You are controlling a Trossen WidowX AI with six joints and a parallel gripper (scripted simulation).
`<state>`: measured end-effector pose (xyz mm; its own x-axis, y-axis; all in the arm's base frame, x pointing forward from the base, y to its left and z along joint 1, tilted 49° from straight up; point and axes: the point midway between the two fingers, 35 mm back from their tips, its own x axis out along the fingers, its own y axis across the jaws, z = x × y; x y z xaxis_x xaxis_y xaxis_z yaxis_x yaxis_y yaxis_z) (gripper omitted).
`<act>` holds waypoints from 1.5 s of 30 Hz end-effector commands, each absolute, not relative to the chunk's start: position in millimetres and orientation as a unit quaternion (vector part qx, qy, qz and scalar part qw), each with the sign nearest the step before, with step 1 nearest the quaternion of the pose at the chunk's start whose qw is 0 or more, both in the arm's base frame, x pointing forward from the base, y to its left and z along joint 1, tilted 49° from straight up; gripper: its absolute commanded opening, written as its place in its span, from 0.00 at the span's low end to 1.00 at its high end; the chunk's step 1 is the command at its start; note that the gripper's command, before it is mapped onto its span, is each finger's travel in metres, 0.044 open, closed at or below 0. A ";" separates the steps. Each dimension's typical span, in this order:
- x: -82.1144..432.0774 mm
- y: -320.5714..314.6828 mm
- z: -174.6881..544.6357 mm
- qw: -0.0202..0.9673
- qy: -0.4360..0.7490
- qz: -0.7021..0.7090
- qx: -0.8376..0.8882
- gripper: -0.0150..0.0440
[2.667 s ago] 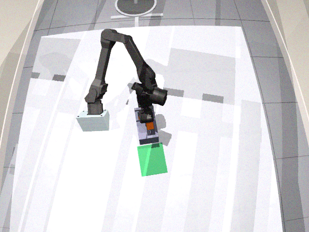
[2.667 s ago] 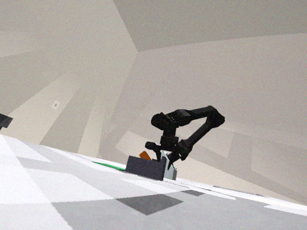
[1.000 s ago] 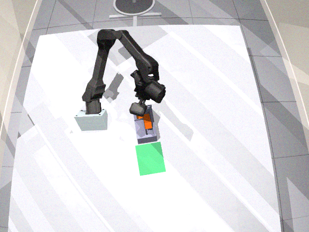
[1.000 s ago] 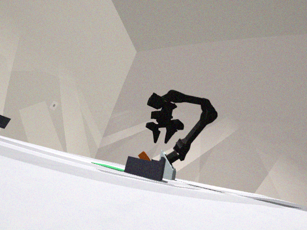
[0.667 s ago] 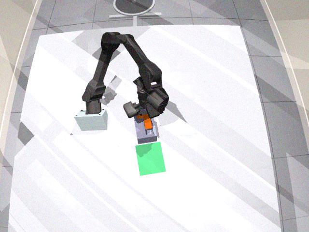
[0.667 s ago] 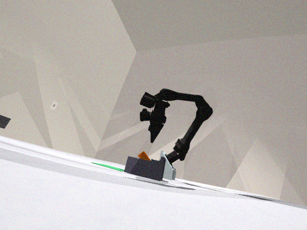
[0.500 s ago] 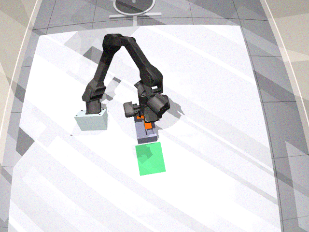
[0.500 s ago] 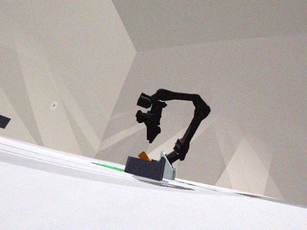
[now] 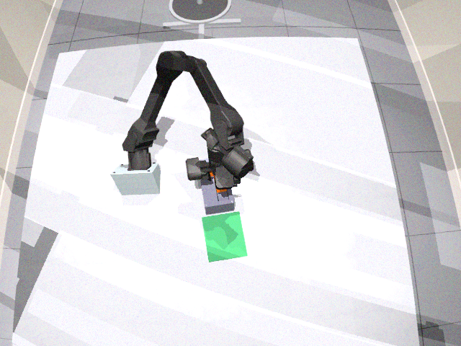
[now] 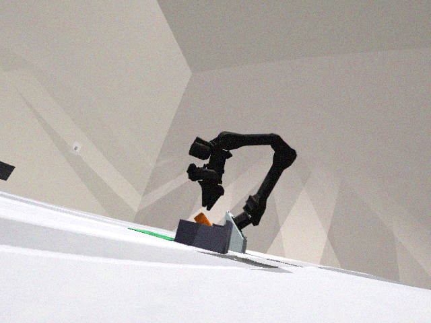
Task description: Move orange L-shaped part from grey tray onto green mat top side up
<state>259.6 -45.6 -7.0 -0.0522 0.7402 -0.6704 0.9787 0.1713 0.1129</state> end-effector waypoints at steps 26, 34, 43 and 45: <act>256.9 -10.3 -37.0 0.307 0.700 -0.191 0.616 0.73; 257.6 -12.5 -35.5 0.311 0.699 -0.191 0.615 0.50; 257.6 -12.5 -35.5 0.311 0.699 -0.191 0.615 0.39; 257.6 -12.5 -35.5 0.311 0.699 -0.191 0.615 0.30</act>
<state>257.6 -12.6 -35.8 -0.0503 0.7416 -0.6690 0.9789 0.1693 0.1141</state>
